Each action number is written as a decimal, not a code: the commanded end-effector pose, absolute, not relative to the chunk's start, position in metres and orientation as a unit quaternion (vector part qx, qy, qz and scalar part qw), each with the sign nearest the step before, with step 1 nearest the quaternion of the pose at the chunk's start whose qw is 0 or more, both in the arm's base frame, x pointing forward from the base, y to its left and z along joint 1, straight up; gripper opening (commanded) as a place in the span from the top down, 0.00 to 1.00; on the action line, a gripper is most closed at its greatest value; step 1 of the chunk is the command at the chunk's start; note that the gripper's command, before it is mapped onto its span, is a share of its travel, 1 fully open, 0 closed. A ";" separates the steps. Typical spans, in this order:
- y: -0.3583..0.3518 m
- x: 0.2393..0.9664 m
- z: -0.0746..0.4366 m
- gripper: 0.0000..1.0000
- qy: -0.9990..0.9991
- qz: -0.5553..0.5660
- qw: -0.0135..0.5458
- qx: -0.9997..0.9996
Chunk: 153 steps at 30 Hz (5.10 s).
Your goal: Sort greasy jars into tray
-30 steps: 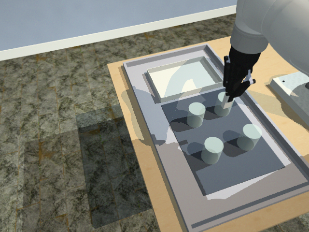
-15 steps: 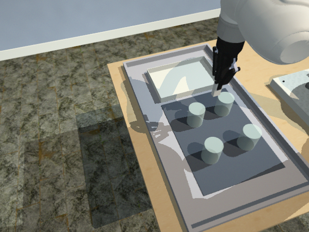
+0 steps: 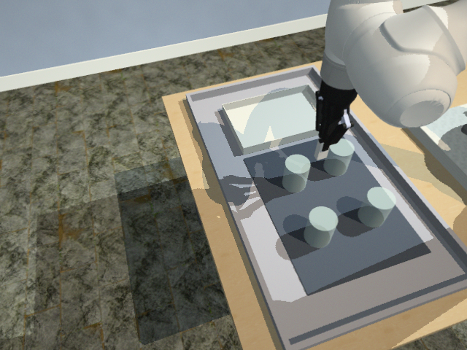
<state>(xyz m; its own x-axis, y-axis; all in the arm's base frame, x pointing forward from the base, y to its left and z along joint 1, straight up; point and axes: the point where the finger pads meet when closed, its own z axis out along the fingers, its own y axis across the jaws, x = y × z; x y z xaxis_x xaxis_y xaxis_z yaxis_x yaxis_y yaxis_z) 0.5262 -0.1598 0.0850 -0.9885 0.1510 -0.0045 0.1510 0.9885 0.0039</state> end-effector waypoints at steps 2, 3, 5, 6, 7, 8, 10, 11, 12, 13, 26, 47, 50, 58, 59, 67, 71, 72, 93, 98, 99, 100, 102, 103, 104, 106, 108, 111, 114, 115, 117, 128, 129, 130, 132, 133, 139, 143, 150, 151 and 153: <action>-0.160 0.527 0.066 1.00 0.997 0.002 0.003 0.076; -0.160 0.527 0.066 1.00 0.997 0.002 0.003 0.076; -0.160 0.527 0.066 1.00 0.997 0.002 0.003 0.076; -0.160 0.527 0.066 1.00 0.997 0.002 0.003 0.076; -0.160 0.527 0.066 1.00 0.997 0.002 0.003 0.076; -0.160 0.527 0.066 1.00 0.997 0.002 0.003 0.076; -0.160 0.527 0.066 1.00 0.997 0.002 0.003 0.076; -0.160 0.527 0.066 1.00 0.997 0.002 0.003 0.076; -0.160 0.527 0.066 1.00 0.997 0.002 0.003 0.076; -0.160 0.527 0.066 1.00 0.997 0.002 0.003 0.076; -0.160 0.529 0.066 1.00 0.997 0.002 0.003 0.076; -0.161 0.531 0.066 1.00 0.997 0.002 0.003 0.076; -0.161 0.531 0.066 1.00 0.997 0.002 0.003 0.076; -0.161 0.532 0.066 1.00 0.997 0.002 0.003 0.076; -0.161 0.533 0.066 1.00 0.997 0.002 0.003 0.076; -0.161 0.533 0.066 1.00 0.997 0.002 0.003 0.076; -0.161 0.534 0.066 1.00 0.997 0.002 0.003 0.076; -0.161 0.534 0.066 1.00 0.997 0.002 0.003 0.076; -0.161 0.537 0.066 1.00 0.997 0.002 0.003 0.076; -0.161 0.537 0.066 1.00 0.997 0.002 0.003 0.076; -0.161 0.537 0.066 1.00 0.997 0.002 0.003 0.076; -0.161 0.537 0.066 1.00 0.997 0.002 0.003 0.076; -0.161 0.537 0.066 1.00 0.997 0.002 0.003 0.076; -0.162 0.538 0.066 1.00 0.997 0.002 0.003 0.076; -0.162 0.538 0.066 1.00 0.997 0.002 0.003 0.076; -0.162 0.538 0.066 1.00 0.997 0.002 0.003 0.076; -0.162 0.538 0.066 1.00 0.997 0.002 0.003 0.076; -0.162 0.539 0.066 1.00 0.997 0.002 0.003 0.076; -0.162 0.539 0.066 1.00 0.997 0.002 0.003 0.076; -0.162 0.539 0.066 1.00 0.997 0.002 0.003 0.076; -0.162 0.539 0.066 1.00 0.997 0.002 0.003 0.076; -0.162 0.541 0.066 1.00 0.997 0.002 0.003 0.076; -0.162 0.541 0.066 1.00 0.997 0.002 0.003 0.076; -0.162 0.541 0.066 1.00 0.997 0.002 0.003 0.076; -0.162 0.541 0.066 1.00 0.997 0.002 0.003 0.076; -0.162 0.541 0.066 1.00 0.997 0.002 0.003 0.076; -0.162 0.542 0.066 1.00 0.997 0.002 0.003 0.076; -0.162 0.542 0.066 1.00 0.997 0.002 0.003 0.076; -0.162 0.543 0.066 1.00 0.997 0.002 0.003 0.076; -0.162 0.543 0.066 1.00 0.997 0.002 0.003 0.076; -0.162 0.543 0.066 1.00 0.997 0.002 0.003 0.076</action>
<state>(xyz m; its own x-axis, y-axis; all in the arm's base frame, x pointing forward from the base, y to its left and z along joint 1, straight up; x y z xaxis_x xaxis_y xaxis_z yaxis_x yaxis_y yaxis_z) 0.5432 -0.1624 0.0662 -0.9885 0.1510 -0.0047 0.1510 0.9885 0.0038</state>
